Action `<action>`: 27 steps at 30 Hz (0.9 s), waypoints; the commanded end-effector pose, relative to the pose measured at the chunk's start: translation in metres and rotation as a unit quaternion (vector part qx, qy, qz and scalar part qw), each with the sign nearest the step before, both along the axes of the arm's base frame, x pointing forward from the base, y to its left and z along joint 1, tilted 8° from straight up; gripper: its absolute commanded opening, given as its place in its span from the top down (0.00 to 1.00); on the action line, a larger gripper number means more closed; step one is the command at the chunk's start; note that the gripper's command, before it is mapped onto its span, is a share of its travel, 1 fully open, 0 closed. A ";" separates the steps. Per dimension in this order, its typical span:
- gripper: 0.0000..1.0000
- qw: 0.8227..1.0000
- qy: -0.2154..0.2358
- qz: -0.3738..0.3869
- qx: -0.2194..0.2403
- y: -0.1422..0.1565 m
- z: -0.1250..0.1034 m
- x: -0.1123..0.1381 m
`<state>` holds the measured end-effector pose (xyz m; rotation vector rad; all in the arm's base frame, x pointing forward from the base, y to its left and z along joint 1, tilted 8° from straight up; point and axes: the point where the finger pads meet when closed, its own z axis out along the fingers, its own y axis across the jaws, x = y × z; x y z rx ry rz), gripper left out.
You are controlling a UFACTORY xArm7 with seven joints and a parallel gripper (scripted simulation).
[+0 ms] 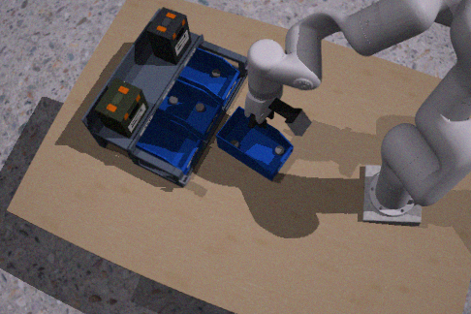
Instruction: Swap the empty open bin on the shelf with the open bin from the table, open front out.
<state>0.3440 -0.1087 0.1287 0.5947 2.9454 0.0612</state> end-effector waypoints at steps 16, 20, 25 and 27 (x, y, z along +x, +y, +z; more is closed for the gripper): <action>0.74 1.000 -0.001 0.000 0.000 0.000 -0.006 0.002; 0.74 1.000 -0.001 0.000 0.000 0.000 -0.010 0.003; 0.74 1.000 -0.001 0.000 0.000 0.000 -0.018 0.004; 0.74 1.000 -0.001 0.000 0.000 0.000 -0.019 0.004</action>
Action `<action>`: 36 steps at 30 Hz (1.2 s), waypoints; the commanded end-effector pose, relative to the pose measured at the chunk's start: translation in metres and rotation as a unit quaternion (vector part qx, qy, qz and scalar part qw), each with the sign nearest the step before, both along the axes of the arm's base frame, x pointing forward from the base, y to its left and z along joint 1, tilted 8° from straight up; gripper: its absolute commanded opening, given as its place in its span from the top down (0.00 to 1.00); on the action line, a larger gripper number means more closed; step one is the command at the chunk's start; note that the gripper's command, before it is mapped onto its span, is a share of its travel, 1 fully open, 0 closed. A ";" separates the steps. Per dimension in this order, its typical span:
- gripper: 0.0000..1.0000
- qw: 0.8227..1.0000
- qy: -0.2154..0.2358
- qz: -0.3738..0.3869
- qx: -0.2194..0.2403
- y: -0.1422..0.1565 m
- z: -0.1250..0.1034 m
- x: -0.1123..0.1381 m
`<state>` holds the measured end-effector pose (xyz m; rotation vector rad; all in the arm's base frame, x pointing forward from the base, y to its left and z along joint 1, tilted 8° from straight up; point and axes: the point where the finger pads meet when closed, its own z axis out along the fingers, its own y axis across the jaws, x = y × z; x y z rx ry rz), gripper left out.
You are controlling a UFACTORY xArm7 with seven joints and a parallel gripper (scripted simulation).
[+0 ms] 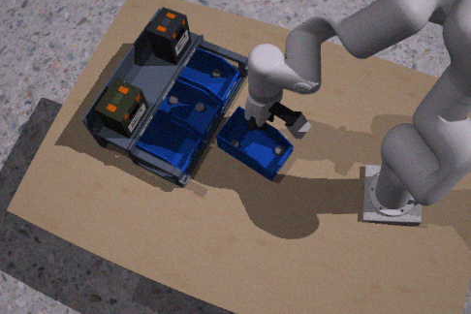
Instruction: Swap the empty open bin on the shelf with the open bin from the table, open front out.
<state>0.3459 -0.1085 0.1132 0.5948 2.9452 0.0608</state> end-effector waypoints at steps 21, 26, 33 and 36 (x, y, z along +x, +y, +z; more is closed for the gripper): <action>0.74 1.000 -0.001 0.000 0.000 0.000 -0.024 0.005; 0.74 1.000 -0.001 0.000 0.000 0.000 -0.025 0.005; 0.74 1.000 -0.001 0.000 0.000 0.000 -0.025 0.005; 0.74 1.000 -0.001 0.000 0.000 0.000 -0.025 0.005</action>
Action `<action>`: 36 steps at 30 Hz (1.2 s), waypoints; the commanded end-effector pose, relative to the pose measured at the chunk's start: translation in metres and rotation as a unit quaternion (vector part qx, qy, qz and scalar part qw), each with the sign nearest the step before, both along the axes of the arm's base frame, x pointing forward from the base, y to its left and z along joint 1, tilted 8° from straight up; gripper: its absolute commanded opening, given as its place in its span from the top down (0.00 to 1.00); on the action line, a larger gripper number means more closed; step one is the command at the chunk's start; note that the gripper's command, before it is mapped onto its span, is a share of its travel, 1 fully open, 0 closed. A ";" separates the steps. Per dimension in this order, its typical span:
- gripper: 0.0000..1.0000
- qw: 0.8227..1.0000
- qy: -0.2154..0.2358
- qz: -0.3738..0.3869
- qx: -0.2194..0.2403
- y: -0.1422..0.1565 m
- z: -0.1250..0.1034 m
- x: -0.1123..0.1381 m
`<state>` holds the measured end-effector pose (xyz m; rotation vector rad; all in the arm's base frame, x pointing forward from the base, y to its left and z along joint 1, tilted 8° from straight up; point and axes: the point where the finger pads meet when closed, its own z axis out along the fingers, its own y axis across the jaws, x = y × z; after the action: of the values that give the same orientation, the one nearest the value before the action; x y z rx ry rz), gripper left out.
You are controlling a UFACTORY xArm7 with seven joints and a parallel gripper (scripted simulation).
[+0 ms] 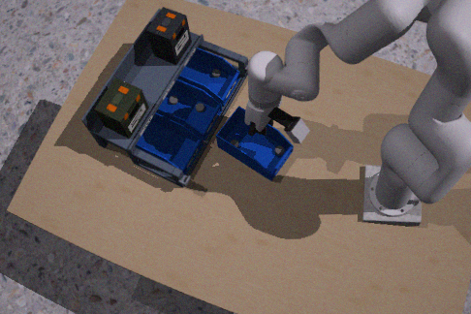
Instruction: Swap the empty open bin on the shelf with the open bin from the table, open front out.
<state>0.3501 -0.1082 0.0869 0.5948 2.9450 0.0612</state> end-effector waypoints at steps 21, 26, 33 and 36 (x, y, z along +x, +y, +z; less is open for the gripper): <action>1.00 1.000 -0.001 0.000 0.000 0.000 0.001 0.001; 1.00 1.000 -0.001 0.000 0.000 0.000 0.001 0.001; 1.00 1.000 -0.001 0.000 0.000 0.000 0.001 0.001; 1.00 1.000 -0.001 0.000 0.000 0.000 0.001 0.001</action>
<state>0.3501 -0.1082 0.0869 0.5947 2.9450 0.0612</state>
